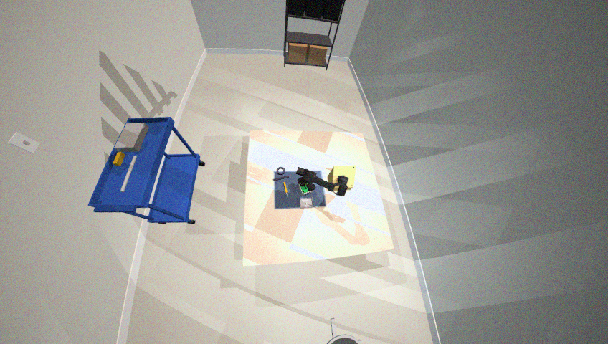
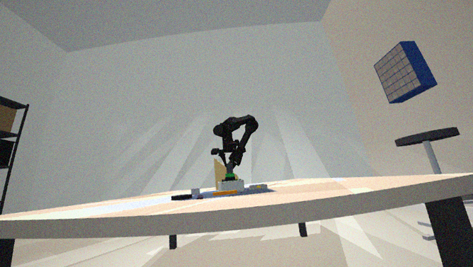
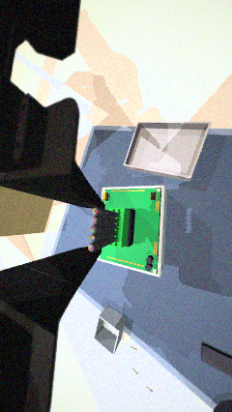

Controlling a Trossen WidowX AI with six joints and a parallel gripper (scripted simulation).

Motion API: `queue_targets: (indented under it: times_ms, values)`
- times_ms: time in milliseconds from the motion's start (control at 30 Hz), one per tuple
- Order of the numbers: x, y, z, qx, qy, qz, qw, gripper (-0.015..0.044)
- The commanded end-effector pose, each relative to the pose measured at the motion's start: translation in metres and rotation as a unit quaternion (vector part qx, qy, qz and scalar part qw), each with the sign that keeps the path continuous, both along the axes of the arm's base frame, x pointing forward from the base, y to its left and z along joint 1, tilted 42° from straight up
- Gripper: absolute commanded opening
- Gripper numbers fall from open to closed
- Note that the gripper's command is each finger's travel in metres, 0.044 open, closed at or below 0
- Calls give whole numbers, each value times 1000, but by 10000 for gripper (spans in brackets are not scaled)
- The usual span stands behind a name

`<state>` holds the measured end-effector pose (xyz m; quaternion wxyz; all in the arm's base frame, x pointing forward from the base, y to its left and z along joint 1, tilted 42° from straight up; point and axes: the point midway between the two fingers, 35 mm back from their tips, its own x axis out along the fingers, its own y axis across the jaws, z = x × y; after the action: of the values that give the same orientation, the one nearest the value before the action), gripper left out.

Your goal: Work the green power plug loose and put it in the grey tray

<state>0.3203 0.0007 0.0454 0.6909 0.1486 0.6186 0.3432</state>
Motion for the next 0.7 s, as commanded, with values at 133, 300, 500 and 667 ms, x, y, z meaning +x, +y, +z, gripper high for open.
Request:
queue_targets:
  times_ms: [133,300,500,667]
  values:
    - [0,-19,15,6,-2,-14,1000,0]
    - [0,-10,6,6,-2,-14,1000,0]
    - [1,1,-7,7,-2,-14,1000,0]
    - [1,1,-7,7,-2,-14,1000,131]
